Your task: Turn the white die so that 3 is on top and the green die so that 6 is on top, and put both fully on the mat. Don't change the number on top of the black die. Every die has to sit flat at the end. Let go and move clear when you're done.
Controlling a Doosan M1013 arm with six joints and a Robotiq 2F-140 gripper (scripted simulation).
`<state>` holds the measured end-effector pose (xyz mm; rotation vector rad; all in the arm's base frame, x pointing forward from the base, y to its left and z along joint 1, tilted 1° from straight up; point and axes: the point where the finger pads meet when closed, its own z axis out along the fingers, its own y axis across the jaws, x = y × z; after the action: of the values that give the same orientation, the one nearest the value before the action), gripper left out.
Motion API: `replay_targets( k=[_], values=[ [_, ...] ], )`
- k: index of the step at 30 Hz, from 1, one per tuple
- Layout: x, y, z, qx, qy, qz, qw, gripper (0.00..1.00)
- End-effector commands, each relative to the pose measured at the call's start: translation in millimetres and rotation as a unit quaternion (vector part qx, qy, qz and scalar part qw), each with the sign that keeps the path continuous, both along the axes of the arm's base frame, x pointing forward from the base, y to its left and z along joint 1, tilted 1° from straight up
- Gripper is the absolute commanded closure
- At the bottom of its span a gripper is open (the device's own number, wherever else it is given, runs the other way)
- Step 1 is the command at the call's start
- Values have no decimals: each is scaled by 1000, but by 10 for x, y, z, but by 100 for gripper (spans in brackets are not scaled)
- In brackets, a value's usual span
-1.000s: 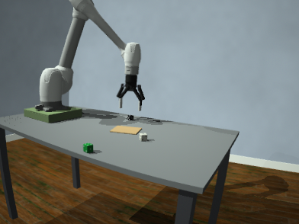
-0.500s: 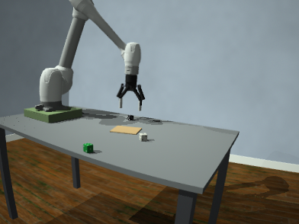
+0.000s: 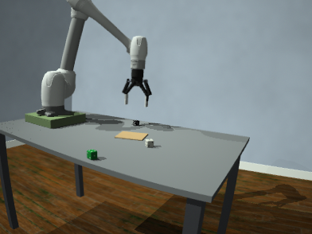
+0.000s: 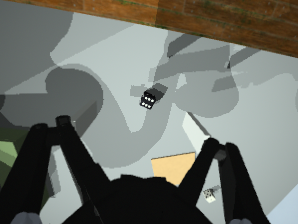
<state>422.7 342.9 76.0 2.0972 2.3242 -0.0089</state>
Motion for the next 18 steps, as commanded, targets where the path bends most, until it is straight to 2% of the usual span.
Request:
replay_targets(
  k=[1, 6, 18],
  values=[
    [-1, 2, 169, 0, 0, 0, 1000, 0],
    [-1, 4, 310, 0, 0, 0, 1000, 0],
    [25, -5, 317, 0, 0, -2, 1000, 0]
  ],
)
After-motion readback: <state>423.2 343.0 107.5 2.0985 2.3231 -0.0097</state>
